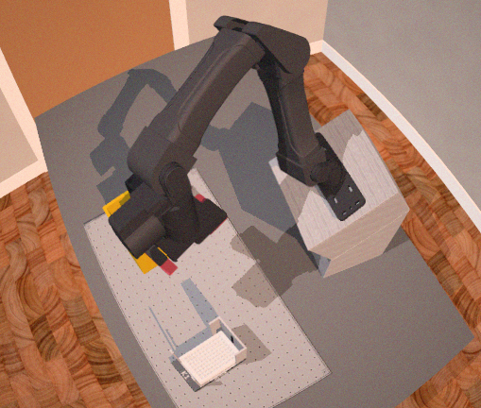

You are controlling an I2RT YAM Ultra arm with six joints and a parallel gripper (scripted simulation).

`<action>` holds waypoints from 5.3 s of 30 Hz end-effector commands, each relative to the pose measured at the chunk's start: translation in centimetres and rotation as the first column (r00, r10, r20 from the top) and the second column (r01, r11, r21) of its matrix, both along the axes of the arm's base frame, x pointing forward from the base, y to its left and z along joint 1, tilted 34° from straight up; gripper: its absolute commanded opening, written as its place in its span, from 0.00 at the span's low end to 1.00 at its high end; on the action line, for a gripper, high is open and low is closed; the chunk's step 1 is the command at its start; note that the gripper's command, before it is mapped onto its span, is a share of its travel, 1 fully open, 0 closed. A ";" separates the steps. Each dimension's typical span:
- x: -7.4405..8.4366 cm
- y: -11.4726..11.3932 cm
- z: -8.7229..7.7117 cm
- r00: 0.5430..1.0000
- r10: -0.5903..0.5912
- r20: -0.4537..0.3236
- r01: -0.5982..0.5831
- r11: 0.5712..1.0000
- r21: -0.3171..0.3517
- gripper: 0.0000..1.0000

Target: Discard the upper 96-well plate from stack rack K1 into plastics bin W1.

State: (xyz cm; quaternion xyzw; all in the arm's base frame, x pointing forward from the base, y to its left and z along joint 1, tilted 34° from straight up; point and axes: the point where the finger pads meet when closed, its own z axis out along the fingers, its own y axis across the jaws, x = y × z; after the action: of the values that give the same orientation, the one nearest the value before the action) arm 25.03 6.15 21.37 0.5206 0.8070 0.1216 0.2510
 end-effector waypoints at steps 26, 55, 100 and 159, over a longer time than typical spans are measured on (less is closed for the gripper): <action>3.5 3.5 0.2 0.965 0.264 -0.002 -0.261 0.953 -0.155 1.00; 9.1 12.8 -4.3 0.585 0.764 -0.273 -0.771 0.418 -0.481 1.00; 9.8 15.1 -4.6 0.434 0.826 -0.360 -0.821 0.198 -0.535 1.00; 12.7 14.1 -12.5 0.412 0.810 -0.418 -0.852 0.180 -0.492 1.00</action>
State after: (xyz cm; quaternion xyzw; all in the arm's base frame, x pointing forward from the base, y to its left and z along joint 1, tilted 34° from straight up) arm 37.76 20.14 10.20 -0.1115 0.9497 -0.0627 0.2858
